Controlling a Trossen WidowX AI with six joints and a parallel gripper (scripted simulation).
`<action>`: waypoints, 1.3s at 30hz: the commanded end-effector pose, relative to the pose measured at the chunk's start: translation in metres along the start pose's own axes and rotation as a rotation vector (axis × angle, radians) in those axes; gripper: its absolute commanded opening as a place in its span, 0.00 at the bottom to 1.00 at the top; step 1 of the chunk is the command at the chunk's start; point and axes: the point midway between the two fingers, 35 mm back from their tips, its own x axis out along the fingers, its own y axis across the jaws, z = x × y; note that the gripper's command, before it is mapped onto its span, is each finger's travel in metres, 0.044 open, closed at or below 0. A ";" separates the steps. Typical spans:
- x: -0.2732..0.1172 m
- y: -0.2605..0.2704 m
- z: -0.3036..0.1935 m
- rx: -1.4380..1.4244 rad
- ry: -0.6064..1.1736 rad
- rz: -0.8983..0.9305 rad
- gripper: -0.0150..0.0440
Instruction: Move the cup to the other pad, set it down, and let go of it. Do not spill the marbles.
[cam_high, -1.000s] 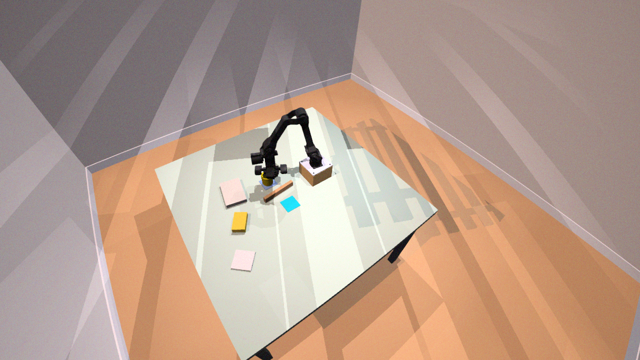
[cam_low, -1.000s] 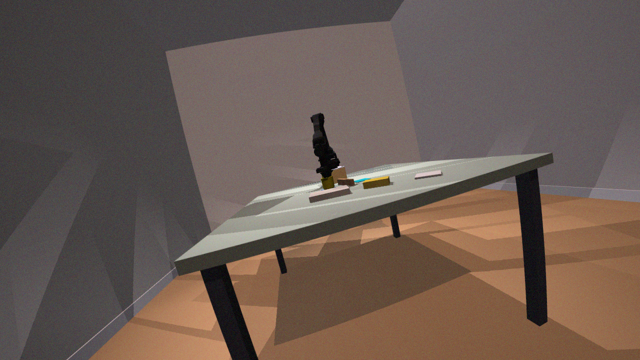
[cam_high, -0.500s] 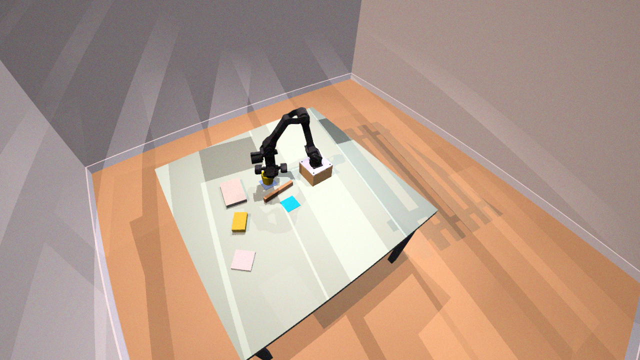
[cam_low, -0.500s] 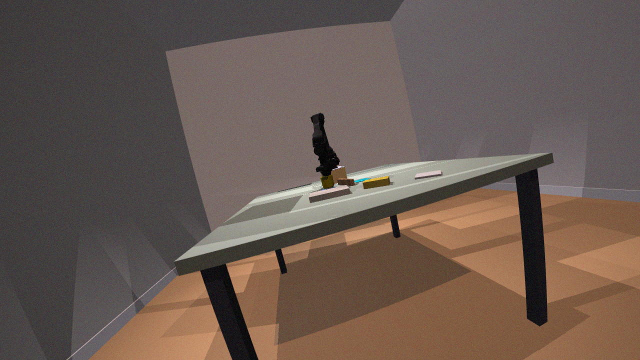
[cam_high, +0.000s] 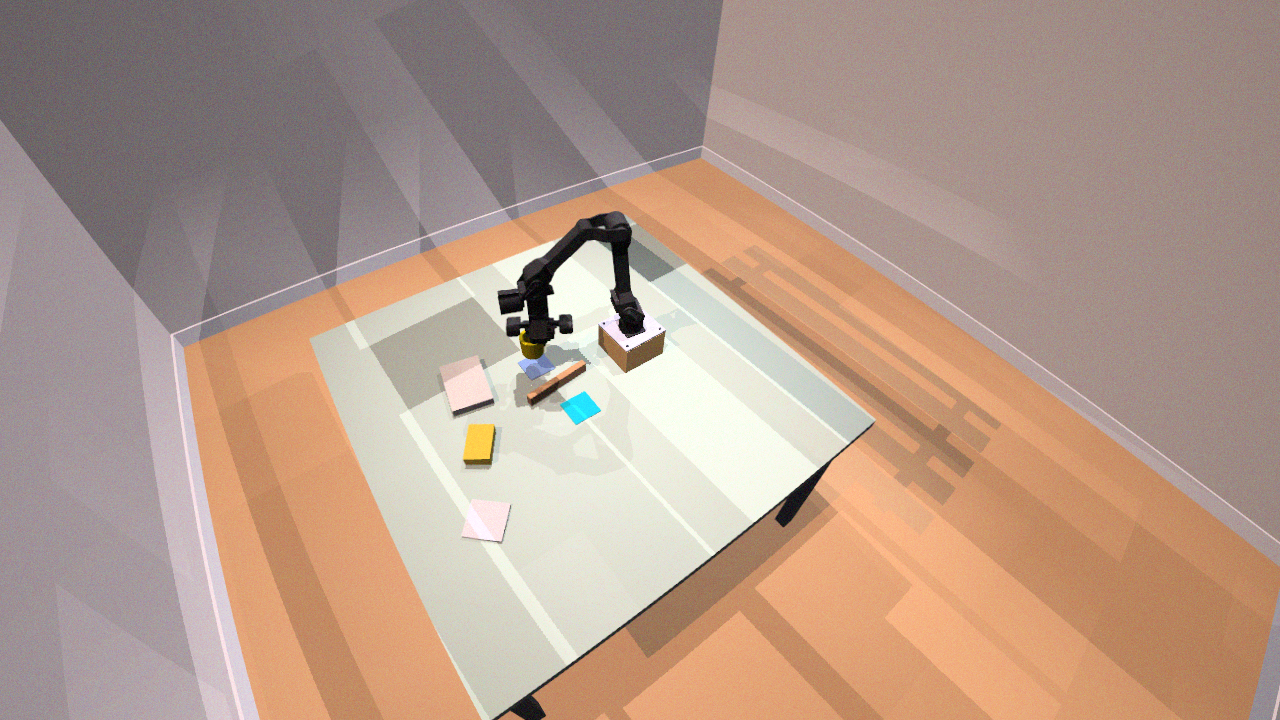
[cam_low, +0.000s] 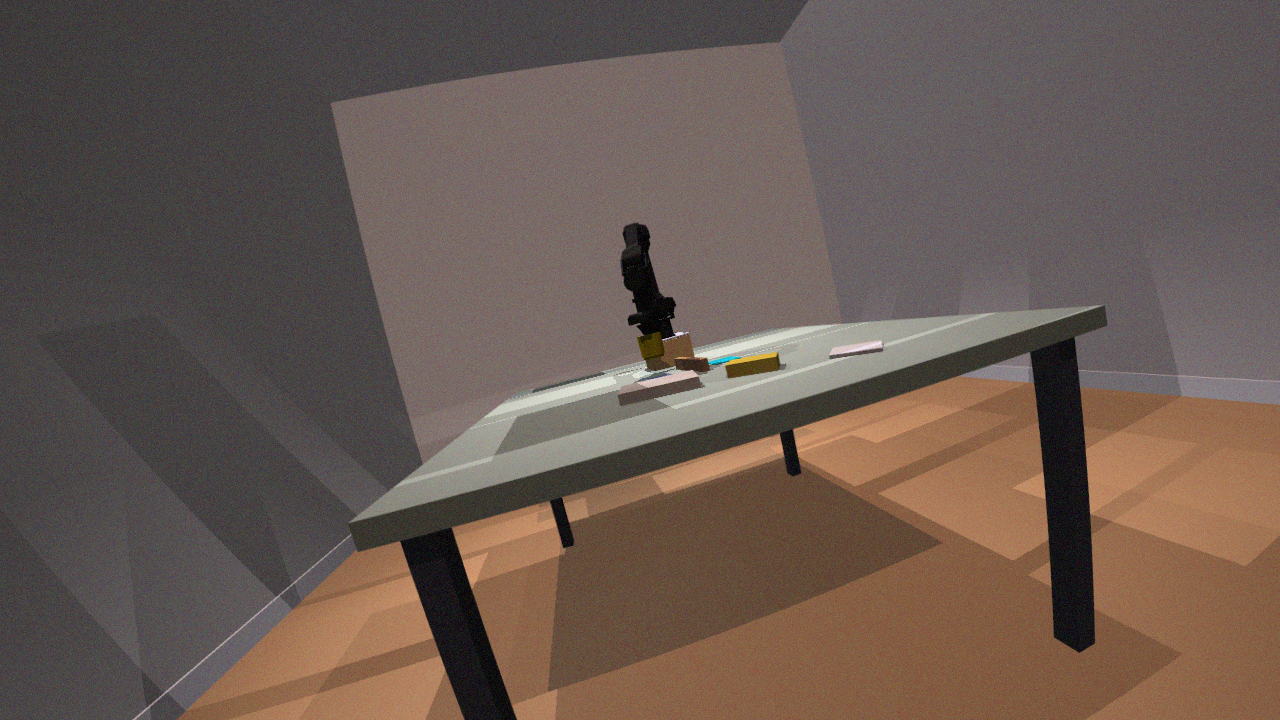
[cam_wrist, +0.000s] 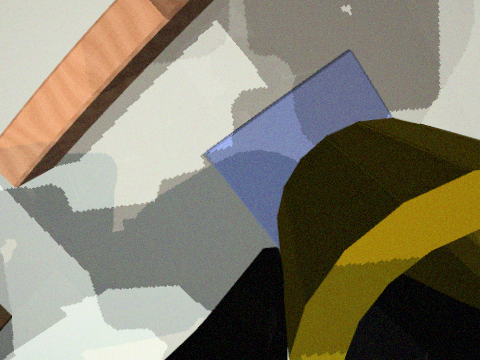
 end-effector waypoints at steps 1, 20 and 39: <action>0.001 0.000 0.000 0.000 0.000 0.002 0.25; 0.001 0.004 0.005 0.001 0.001 0.003 0.25; -0.001 0.024 0.037 0.003 0.000 0.007 0.25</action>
